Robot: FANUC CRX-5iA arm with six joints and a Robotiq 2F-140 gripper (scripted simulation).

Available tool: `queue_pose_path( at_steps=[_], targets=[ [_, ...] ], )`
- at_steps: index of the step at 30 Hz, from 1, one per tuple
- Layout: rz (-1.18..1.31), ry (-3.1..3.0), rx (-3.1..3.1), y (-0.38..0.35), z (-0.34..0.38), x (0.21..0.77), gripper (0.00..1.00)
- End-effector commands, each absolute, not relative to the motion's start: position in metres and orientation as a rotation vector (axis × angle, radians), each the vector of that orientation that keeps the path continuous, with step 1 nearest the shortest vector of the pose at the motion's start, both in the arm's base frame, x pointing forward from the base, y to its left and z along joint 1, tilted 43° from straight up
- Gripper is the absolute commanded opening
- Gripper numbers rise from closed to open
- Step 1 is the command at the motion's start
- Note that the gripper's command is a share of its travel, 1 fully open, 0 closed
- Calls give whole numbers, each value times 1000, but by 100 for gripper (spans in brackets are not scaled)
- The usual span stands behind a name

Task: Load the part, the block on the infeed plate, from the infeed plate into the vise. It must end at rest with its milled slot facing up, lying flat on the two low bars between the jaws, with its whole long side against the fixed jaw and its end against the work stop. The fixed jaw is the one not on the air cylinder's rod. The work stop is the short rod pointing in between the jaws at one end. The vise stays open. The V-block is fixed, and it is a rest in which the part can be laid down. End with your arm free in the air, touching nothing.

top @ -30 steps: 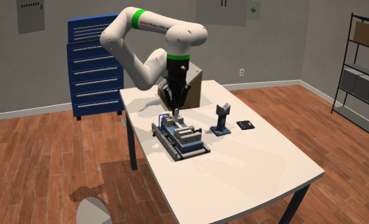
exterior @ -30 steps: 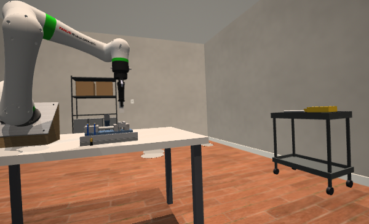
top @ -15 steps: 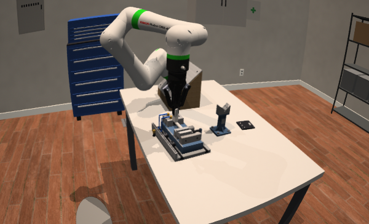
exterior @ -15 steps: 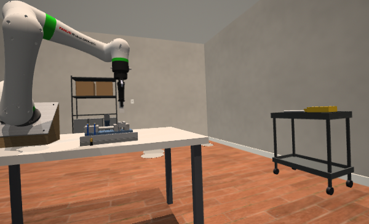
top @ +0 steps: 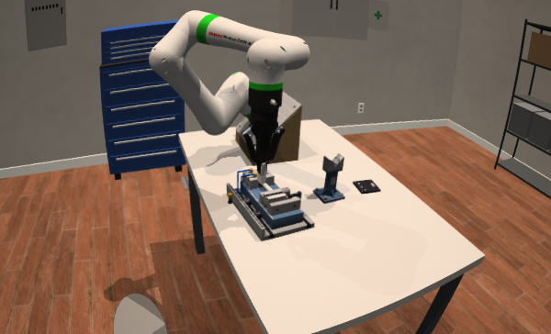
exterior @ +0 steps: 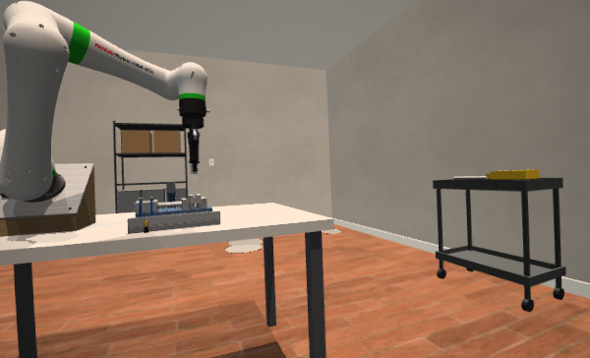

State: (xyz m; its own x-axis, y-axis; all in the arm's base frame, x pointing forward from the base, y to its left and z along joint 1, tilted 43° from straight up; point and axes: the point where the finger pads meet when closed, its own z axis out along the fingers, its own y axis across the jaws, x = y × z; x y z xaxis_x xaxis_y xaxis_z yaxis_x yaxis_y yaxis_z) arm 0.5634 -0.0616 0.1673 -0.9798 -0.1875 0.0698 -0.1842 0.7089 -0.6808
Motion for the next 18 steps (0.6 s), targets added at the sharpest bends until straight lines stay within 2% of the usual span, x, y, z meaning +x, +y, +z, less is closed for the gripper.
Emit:
queue_pose_path(
  at_steps=[1,18],
  targets=[
    [-1154,2899,-316,-63,166,564,0],
    [-1154,2899,-316,-77,150,566,0]
  ],
)
